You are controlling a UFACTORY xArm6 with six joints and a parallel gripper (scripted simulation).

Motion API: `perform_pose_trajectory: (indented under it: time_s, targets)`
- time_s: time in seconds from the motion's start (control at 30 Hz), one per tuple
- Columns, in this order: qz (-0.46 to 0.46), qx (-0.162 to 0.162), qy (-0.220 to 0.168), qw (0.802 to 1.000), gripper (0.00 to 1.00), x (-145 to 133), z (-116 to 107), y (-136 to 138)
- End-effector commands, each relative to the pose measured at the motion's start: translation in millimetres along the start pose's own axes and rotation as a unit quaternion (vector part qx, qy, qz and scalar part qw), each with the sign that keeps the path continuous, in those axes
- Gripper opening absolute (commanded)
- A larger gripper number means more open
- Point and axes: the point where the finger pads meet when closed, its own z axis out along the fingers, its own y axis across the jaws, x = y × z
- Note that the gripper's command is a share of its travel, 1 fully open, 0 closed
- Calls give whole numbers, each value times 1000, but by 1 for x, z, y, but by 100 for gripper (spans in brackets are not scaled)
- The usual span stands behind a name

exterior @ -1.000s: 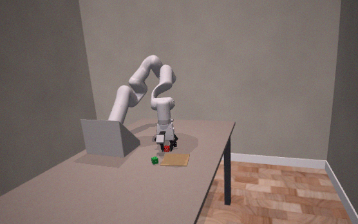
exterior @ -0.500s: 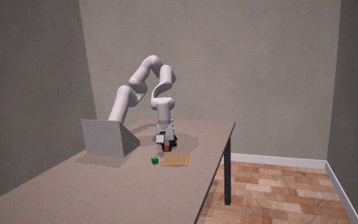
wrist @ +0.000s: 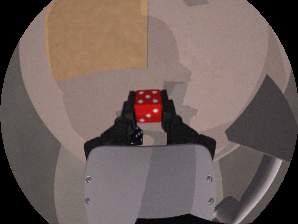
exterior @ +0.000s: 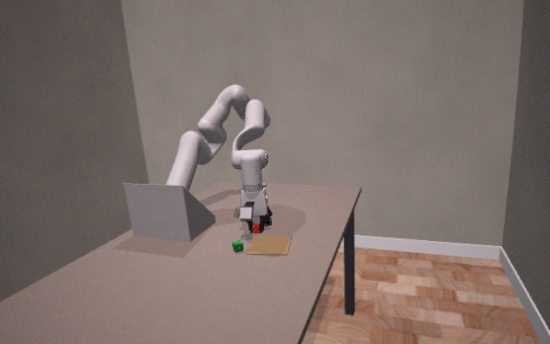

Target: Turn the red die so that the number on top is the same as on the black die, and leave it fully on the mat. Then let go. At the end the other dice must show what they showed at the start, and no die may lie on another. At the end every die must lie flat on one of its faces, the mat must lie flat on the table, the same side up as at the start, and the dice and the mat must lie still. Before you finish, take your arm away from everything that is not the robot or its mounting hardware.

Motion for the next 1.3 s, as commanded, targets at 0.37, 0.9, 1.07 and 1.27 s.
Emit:
perform_pose_trajectory:
  time_s: [0.37, 0.9, 1.07, 1.27]
  targets:
    - [0, 1, 1, 1000, 27, 0, -1, -1]
    - [0, 1, 1, 1000, 27, 0, -49, -1]
    - [0, 1, 1, 1000, 27, 0, -84, -1]
    - [0, 1, 1, 1000, 27, 0, -99, -1]
